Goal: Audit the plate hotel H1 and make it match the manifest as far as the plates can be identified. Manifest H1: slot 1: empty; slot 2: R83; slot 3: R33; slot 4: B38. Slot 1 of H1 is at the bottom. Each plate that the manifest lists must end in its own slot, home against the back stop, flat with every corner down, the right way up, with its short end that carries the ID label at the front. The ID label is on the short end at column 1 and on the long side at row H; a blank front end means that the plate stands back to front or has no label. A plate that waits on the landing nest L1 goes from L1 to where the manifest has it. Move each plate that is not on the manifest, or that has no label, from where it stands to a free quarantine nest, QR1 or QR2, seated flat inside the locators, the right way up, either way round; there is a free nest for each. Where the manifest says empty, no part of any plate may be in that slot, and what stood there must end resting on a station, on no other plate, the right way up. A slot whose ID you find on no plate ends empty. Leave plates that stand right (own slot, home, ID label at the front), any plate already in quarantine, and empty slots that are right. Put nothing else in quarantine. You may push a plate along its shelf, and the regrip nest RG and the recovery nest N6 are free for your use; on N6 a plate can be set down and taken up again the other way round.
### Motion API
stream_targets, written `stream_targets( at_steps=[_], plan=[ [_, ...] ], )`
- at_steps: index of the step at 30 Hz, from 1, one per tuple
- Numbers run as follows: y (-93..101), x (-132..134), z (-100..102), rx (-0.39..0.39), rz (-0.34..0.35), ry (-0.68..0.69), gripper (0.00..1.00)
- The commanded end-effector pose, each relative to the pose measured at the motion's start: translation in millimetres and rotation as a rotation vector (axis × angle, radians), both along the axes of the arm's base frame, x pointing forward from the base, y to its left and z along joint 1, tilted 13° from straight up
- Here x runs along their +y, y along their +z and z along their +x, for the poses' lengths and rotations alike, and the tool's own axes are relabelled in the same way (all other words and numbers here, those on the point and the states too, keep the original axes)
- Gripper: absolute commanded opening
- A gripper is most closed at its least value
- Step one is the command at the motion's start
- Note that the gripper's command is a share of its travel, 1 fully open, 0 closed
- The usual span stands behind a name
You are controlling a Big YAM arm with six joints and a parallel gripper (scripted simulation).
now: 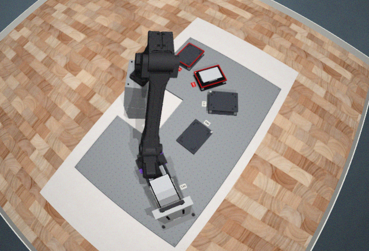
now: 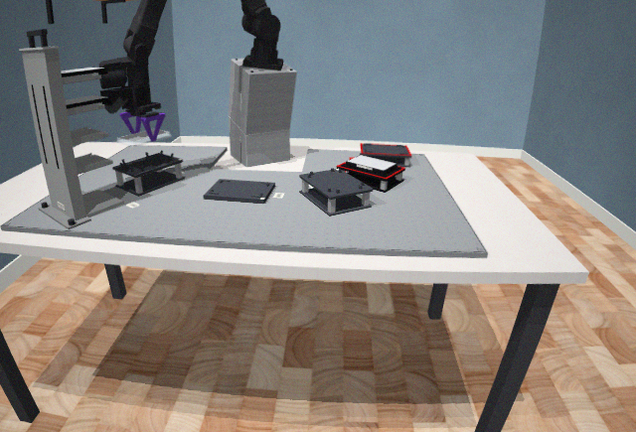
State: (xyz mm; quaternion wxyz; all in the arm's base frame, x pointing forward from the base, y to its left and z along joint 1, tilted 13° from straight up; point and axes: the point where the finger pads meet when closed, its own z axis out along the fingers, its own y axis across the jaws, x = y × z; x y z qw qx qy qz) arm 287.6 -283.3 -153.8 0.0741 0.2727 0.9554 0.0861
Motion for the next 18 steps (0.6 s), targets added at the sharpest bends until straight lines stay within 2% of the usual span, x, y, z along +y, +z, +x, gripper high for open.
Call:
stream_targets(
  at_steps=[1, 17, 18],
  plan=[
    [7.1, -11.3, 7.0, -0.020, -0.024, -0.006, 0.86],
    [7.0, -11.1, 6.5, -0.020, -0.024, -0.006, 0.86],
    [2.2, -10.5, 2.0, -0.016, -0.021, -0.020, 0.86]
  ],
)
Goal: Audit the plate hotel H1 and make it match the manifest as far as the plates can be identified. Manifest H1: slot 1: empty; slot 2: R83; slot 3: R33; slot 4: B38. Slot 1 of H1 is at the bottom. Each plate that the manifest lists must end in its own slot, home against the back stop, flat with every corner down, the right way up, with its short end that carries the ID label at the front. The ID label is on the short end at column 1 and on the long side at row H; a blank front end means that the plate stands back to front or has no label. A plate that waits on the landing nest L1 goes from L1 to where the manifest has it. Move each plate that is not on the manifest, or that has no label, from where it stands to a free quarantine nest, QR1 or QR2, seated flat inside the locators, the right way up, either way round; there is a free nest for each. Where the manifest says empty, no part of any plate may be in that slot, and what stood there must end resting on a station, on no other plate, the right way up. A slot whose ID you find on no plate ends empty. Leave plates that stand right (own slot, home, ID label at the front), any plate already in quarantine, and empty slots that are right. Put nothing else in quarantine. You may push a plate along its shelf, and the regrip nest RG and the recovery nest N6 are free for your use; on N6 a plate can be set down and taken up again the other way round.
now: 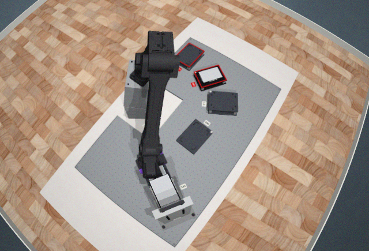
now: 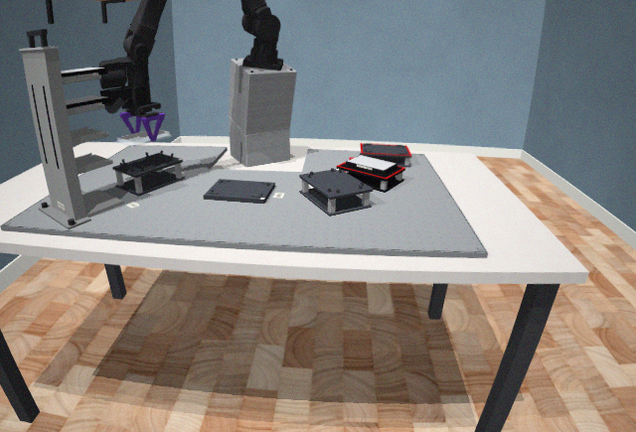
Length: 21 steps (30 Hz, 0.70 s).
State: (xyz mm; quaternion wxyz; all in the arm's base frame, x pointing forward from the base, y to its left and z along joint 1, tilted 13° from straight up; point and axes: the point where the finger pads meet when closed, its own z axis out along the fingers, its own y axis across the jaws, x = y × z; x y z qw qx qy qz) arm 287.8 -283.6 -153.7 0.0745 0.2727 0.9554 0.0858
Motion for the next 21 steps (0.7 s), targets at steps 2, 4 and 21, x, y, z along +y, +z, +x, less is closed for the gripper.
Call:
stream_targets(
  at_steps=[2, 4, 21],
  plan=[
    [-3.4, -7, 1, -0.009, -0.012, -0.019, 0.86],
    [-4.7, -6, 2, -0.009, -0.012, -0.017, 0.86],
    [-7.7, -12, 16, -0.026, -0.032, -0.007, 0.86]
  ],
)
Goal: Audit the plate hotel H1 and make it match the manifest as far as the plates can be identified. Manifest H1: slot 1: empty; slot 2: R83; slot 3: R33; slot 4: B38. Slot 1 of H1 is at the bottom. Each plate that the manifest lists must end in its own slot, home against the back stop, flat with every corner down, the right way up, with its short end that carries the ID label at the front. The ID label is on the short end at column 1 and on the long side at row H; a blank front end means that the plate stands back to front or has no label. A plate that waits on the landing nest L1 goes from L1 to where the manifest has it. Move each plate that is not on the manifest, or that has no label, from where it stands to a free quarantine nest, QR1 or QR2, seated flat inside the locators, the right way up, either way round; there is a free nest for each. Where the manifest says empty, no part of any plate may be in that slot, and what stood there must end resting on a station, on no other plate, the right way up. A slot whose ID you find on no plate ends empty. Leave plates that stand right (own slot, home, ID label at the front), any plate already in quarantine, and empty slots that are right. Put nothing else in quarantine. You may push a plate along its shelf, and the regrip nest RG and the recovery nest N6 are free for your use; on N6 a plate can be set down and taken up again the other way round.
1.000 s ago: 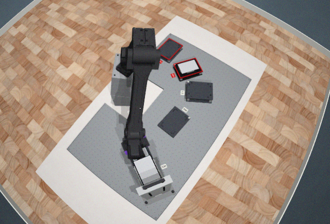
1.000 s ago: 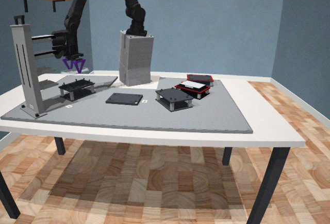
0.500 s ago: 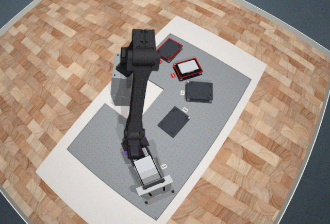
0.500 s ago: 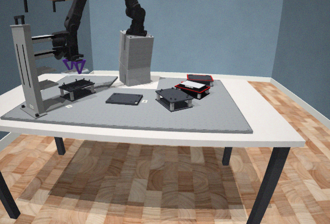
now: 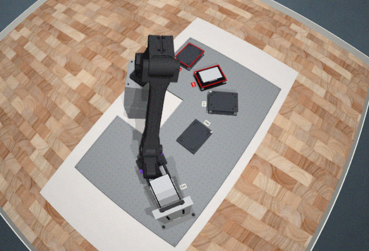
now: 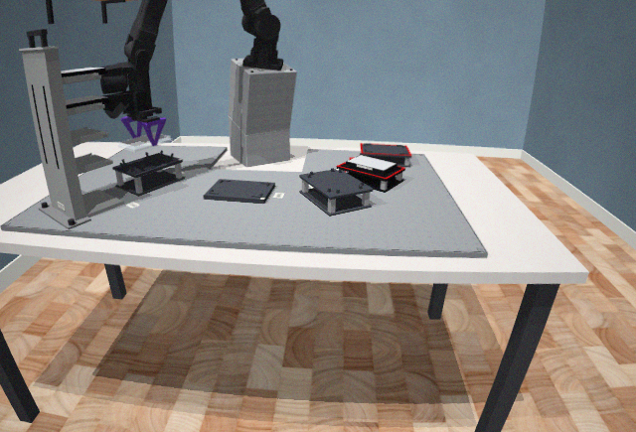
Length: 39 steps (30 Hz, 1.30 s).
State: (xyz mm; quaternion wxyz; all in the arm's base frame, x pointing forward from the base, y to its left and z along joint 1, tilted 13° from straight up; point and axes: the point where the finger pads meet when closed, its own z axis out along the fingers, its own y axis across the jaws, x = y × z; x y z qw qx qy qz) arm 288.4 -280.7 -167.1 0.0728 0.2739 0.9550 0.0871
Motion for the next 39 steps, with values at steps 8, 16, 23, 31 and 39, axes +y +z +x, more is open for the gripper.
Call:
stream_targets(
  at_steps=[8, 16, 23, 31, 39],
  plan=[
    [-1.0, -11, 14, -0.023, -0.029, -0.004, 0.86],
    [-8.2, -9, 14, -0.020, -0.025, -0.004, 0.86],
    [-12.4, -10, 17, -0.022, -0.027, -0.004, 0.86],
    [-17.4, -6, 15, -0.017, -0.022, -0.004, 0.86],
    [-21.5, -9, 19, -0.022, -0.028, -0.004, 0.86]
  ],
)
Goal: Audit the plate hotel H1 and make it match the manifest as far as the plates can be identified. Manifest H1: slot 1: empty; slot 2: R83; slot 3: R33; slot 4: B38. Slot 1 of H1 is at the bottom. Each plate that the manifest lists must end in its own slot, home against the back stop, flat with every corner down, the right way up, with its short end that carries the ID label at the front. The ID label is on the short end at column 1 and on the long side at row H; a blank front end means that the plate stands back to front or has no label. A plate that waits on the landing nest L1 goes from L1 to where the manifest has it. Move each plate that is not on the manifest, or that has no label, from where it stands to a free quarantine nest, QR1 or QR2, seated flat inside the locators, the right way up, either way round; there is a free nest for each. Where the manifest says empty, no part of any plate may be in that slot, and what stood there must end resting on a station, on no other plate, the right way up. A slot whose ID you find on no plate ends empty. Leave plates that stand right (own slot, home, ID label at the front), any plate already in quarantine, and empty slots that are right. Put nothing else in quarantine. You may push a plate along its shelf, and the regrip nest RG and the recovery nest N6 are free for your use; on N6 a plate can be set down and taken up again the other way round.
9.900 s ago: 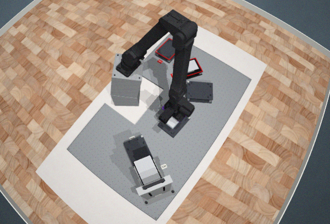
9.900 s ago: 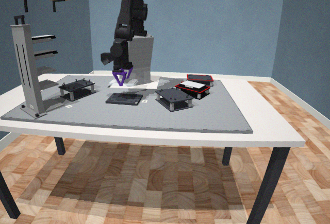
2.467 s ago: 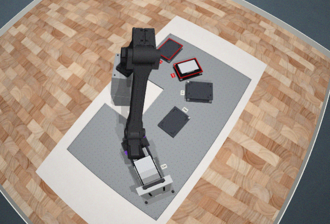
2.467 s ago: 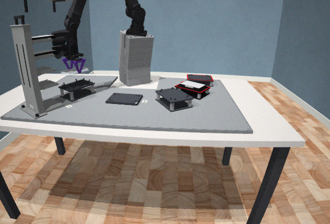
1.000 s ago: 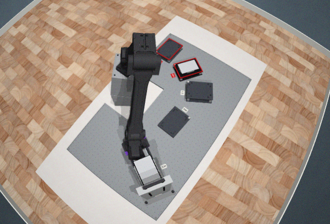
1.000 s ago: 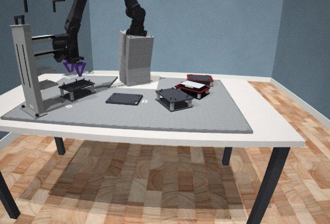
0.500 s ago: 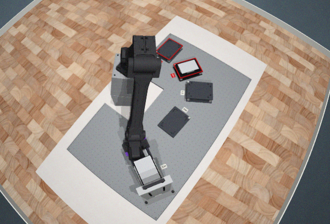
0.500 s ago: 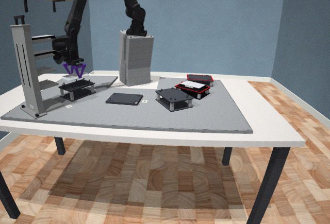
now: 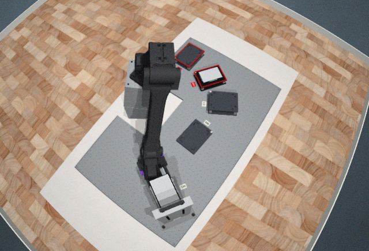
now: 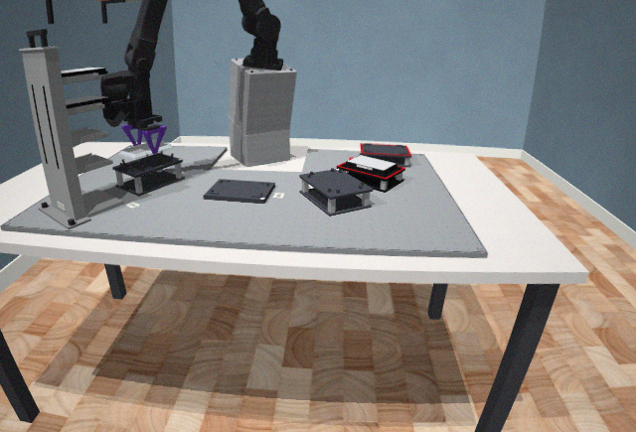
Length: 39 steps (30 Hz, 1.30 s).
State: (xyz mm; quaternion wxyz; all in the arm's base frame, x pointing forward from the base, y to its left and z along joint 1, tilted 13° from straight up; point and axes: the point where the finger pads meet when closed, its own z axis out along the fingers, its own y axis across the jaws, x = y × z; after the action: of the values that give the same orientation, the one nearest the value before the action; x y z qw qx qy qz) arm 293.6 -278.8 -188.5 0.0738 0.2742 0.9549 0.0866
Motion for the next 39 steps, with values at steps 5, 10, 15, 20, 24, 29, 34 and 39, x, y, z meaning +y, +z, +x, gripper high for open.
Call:
stream_targets(
  at_steps=[5, 10, 15, 20, 24, 29, 34, 39],
  plan=[
    [4.5, -12, 10, -0.025, -0.031, -0.011, 0.86],
    [-7.1, -5, 9, -0.013, -0.017, -0.005, 0.86],
    [-5.8, -12, 16, -0.026, -0.031, -0.006, 0.86],
    [-11.1, -9, 14, -0.019, -0.024, -0.005, 0.86],
    [-14.8, -5, 11, -0.014, -0.018, -0.005, 0.86],
    [-15.6, -7, 16, -0.021, -0.026, -0.003, 0.86],
    [-20.3, -9, 15, -0.020, -0.024, -0.008, 0.86],
    [-14.8, -6, 16, -0.026, -0.031, -0.002, 0.86]
  ],
)
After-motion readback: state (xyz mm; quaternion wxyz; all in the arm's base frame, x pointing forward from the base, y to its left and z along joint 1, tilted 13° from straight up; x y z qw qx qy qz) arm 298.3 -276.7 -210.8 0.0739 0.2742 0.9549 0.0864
